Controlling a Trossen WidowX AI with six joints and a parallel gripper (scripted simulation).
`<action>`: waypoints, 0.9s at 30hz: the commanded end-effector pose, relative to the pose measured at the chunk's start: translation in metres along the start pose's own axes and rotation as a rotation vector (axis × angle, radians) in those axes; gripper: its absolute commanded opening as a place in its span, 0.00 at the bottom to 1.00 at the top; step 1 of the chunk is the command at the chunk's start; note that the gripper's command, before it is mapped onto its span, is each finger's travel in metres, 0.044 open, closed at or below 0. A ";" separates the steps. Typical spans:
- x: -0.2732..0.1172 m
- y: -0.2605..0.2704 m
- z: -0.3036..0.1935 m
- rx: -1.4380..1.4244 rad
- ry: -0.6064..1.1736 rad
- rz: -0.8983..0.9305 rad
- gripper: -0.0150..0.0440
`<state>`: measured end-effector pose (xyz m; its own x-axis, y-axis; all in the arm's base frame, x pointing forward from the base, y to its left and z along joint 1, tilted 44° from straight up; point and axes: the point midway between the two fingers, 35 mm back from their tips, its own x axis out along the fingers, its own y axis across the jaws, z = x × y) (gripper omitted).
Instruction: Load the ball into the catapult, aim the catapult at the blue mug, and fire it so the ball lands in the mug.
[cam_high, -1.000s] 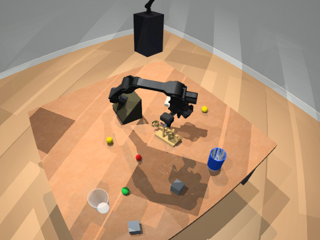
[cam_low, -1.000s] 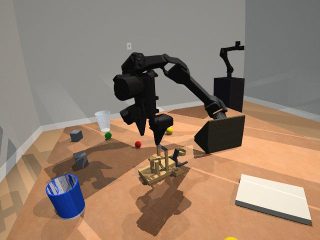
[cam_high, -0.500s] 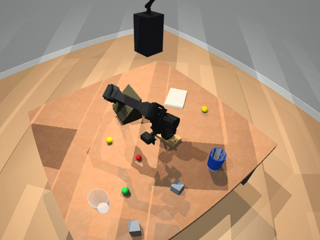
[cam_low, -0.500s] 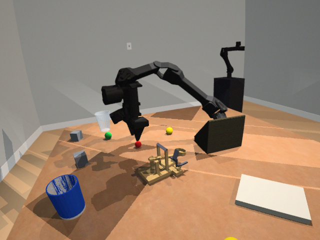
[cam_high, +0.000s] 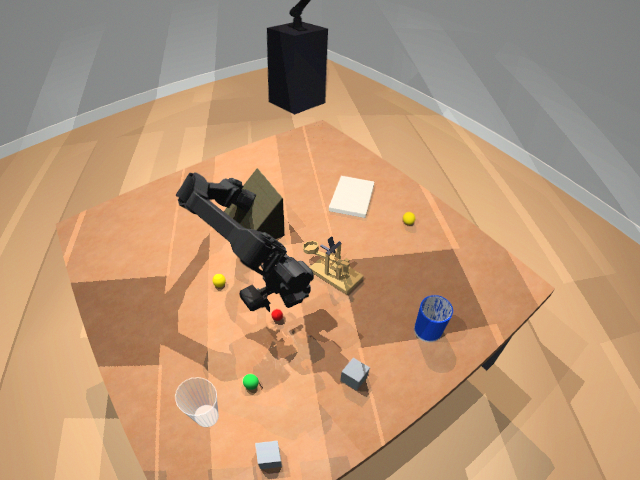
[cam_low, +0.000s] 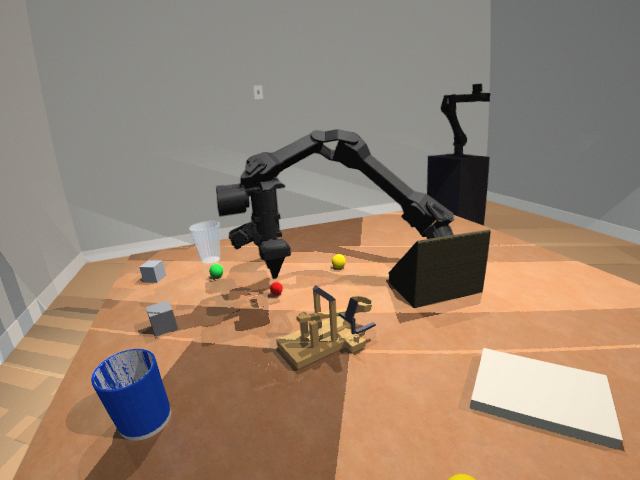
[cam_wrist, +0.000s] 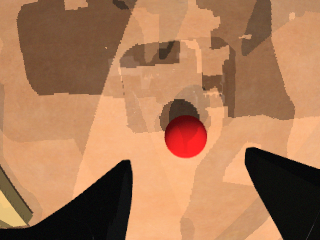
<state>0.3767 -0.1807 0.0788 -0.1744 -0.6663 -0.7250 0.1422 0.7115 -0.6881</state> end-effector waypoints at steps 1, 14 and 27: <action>0.013 -0.004 -0.005 -0.001 0.008 -0.007 0.76; 0.029 -0.005 -0.005 -0.001 0.008 -0.008 0.76; 0.050 -0.005 -0.006 -0.001 0.009 -0.009 0.76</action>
<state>0.3668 -0.2114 0.0546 -0.1706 -0.6702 -0.7223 0.1515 0.7065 -0.6913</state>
